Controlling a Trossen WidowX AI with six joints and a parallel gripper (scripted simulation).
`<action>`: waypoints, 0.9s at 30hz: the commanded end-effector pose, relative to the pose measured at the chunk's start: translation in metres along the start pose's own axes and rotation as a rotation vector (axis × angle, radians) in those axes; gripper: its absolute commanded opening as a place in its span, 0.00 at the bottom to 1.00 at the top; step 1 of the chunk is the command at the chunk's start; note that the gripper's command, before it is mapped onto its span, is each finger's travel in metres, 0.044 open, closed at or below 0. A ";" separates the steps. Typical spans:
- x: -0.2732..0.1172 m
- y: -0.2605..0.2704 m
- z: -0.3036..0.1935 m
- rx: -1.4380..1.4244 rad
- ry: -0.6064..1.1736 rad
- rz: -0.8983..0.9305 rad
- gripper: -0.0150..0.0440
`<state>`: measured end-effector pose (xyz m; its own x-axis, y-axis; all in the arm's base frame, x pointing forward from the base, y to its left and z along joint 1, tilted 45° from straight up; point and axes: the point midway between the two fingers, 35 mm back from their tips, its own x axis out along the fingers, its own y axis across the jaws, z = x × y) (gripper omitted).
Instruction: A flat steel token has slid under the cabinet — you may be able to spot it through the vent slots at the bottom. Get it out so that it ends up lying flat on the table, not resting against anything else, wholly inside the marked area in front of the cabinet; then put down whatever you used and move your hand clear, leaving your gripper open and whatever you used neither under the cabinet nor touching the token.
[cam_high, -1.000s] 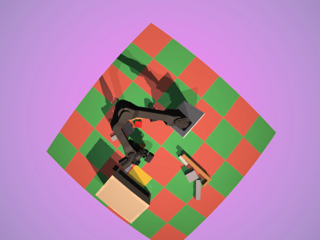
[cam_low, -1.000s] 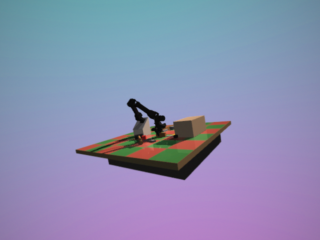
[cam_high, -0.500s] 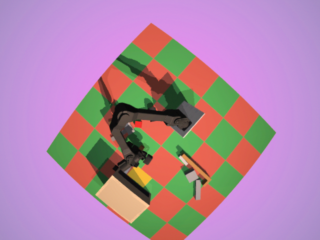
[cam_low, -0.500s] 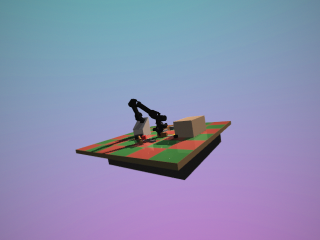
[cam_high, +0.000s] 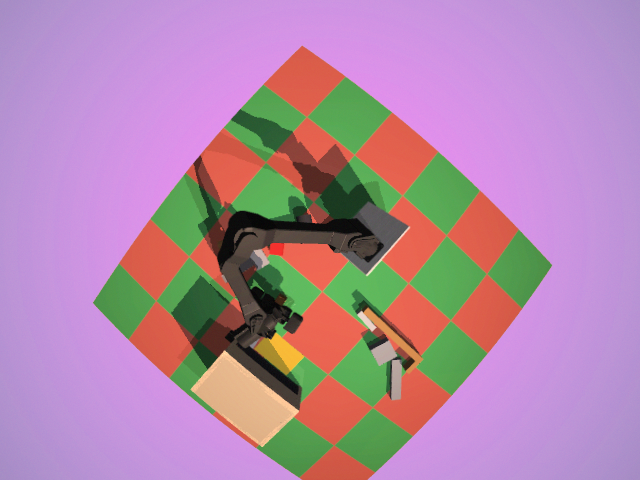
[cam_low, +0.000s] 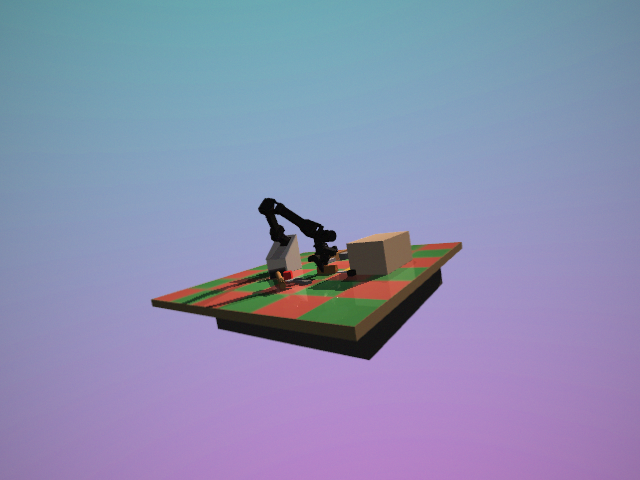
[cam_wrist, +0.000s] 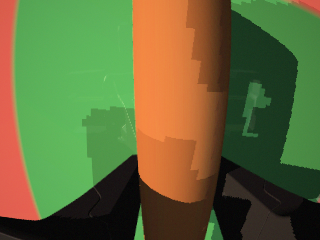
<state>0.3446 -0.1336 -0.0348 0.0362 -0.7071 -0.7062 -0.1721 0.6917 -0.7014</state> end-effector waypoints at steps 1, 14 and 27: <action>0.000 -0.002 0.010 0.014 -0.011 -0.001 0.25; 0.000 -0.002 0.023 0.015 -0.012 -0.001 0.25; -0.001 -0.002 0.035 0.015 -0.012 -0.001 0.25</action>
<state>0.3708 -0.1293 -0.0369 0.0372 -0.7069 -0.7063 -0.1707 0.6919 -0.7015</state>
